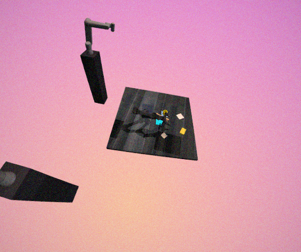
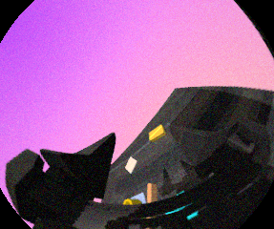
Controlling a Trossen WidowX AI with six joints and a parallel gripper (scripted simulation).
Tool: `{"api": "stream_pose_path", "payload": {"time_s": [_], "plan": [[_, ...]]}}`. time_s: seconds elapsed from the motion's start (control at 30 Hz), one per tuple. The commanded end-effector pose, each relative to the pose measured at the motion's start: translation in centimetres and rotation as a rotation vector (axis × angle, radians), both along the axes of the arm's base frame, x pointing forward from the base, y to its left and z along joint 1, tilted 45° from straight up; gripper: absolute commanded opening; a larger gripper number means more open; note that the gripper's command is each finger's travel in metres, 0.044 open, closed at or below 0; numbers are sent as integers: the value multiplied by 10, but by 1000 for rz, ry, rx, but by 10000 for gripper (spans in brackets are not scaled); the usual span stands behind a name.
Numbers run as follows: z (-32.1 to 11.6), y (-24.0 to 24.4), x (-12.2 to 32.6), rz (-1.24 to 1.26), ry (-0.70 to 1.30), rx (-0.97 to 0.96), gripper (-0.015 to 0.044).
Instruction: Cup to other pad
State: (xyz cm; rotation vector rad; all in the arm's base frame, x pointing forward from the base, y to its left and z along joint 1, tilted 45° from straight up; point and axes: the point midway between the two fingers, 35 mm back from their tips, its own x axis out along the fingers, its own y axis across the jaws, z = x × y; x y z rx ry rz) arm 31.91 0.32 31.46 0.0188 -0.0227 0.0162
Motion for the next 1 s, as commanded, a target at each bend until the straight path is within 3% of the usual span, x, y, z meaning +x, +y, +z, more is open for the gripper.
{"api": "stream_pose_path", "payload": {"time_s": [0.0,0.27,0.63,0.8,0.97], "plan": [[-2,1,2,0,12,10,374],[-107,42,49,-97,516,359,167],[-242,100,30,-471,1017,409,167],[-287,112,11,-758,1085,361,167],[-320,119,-11,-1017,1027,247,167]]}}
